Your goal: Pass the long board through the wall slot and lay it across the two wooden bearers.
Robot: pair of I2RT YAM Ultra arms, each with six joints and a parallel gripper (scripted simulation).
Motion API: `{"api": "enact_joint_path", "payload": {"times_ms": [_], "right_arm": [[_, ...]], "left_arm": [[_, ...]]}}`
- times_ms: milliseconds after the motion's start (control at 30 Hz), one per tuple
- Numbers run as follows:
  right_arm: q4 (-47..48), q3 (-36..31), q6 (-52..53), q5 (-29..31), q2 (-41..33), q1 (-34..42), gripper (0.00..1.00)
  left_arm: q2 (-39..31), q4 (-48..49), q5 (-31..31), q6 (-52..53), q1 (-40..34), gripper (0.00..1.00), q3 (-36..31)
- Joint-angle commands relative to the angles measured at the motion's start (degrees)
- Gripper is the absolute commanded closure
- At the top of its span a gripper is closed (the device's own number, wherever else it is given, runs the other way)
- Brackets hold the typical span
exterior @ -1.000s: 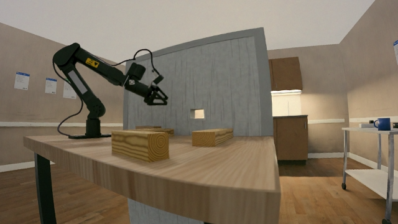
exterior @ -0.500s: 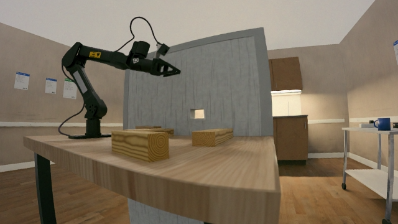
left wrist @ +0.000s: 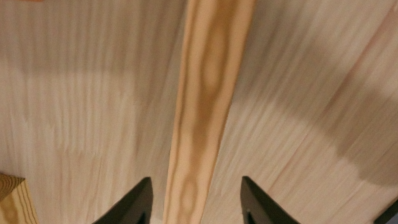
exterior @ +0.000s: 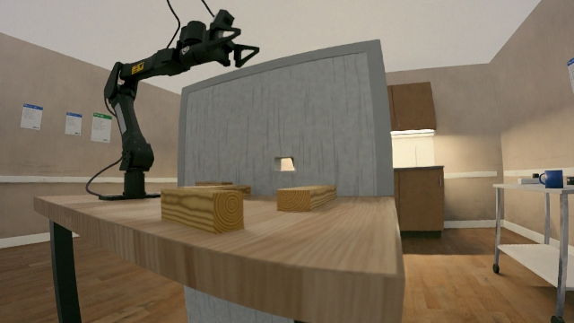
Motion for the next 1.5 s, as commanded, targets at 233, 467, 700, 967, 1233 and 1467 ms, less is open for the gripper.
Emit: {"api": "enact_joint_path", "payload": {"times_ms": [233, 467, 700, 967, 1233, 1467], "right_arm": [[-2.45, 6.65, -3.7, -2.7, -0.08, -6.08, 0.0], [-1.65, 7.21, -2.48, -0.92, 0.02, -5.98, 0.0], [-1.65, 7.49, -2.72, -0.91, -0.05, -5.98, 0.0], [-1.65, 7.49, -2.72, -1.01, -0.05, -5.98, 0.0], [-1.65, 7.49, -2.72, -1.01, -0.05, -5.98, 0.0], [-1.65, 7.49, -2.72, -1.01, -0.05, -5.98, 0.0]], "left_arm": [[1.29, -0.33, 2.39, 11.52, 2.22, 0.54, 2.69], [1.07, -0.3, 2.16, 10.06, 1.8, 0.54, 3.16], [3.04, 2.51, 2.05, 10.0, 1.59, 0.54, -1.61], [2.71, 5.56, 1.47, 10.22, 0.95, 0.54, -4.19], [3.05, 7.81, 1.16, 10.3, 1.09, 0.54, -6.1], [4.36, 10.47, 0.93, 10.34, 1.95, 0.54, -7.75]]}}
